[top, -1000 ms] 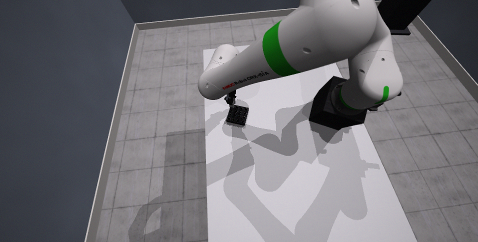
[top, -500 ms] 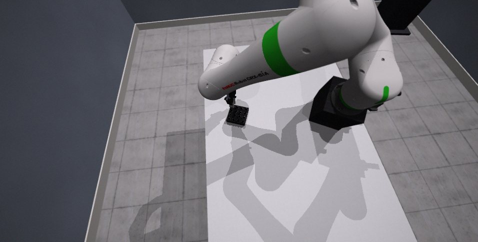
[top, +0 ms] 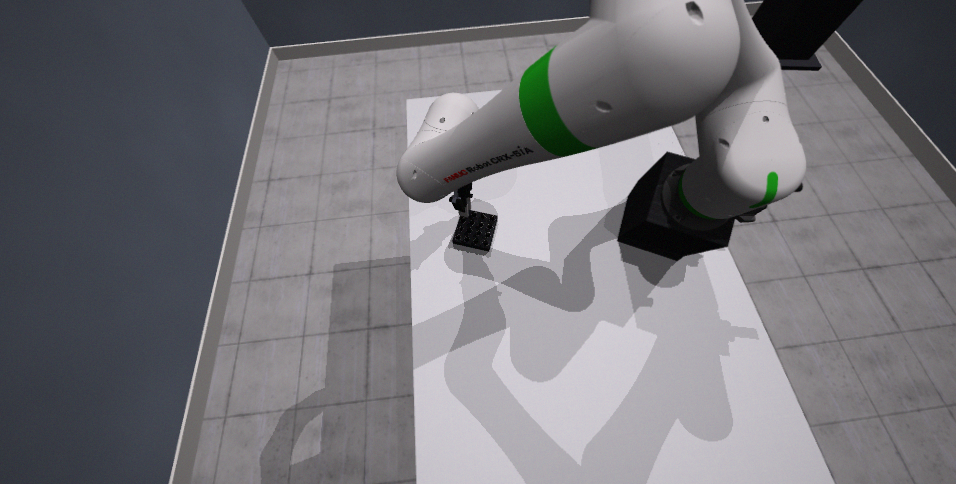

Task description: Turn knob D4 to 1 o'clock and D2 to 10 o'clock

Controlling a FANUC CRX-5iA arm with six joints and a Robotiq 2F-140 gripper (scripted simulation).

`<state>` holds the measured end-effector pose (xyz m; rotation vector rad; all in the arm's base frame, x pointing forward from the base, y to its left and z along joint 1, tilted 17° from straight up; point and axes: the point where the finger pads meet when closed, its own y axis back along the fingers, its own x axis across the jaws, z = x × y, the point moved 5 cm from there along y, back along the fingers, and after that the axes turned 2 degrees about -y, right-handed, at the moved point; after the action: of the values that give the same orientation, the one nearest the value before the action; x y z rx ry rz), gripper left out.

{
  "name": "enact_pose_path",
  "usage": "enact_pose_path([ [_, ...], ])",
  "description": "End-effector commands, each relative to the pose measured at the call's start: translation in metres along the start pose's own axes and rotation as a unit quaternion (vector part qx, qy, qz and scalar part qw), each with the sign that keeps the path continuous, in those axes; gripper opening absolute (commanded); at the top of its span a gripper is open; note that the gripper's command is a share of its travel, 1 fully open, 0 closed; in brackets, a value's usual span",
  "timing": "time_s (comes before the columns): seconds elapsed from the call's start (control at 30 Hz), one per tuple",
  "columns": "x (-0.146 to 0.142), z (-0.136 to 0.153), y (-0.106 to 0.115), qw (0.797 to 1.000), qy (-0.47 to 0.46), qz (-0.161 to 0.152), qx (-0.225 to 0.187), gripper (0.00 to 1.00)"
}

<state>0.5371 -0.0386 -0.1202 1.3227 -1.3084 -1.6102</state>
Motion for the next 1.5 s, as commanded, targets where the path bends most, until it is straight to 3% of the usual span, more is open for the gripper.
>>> enact_pose_path([
  [0.0,0.0001,-0.0002,-0.0015,1.000,0.000,0.000,0.000,0.12],
  [1.43,0.0001,-0.0002,-0.0026,1.000,0.000,0.000,0.000,0.12],
  [1.47,0.0001,-0.0002,-0.0026,1.000,0.000,0.000,0.000,0.05],
])
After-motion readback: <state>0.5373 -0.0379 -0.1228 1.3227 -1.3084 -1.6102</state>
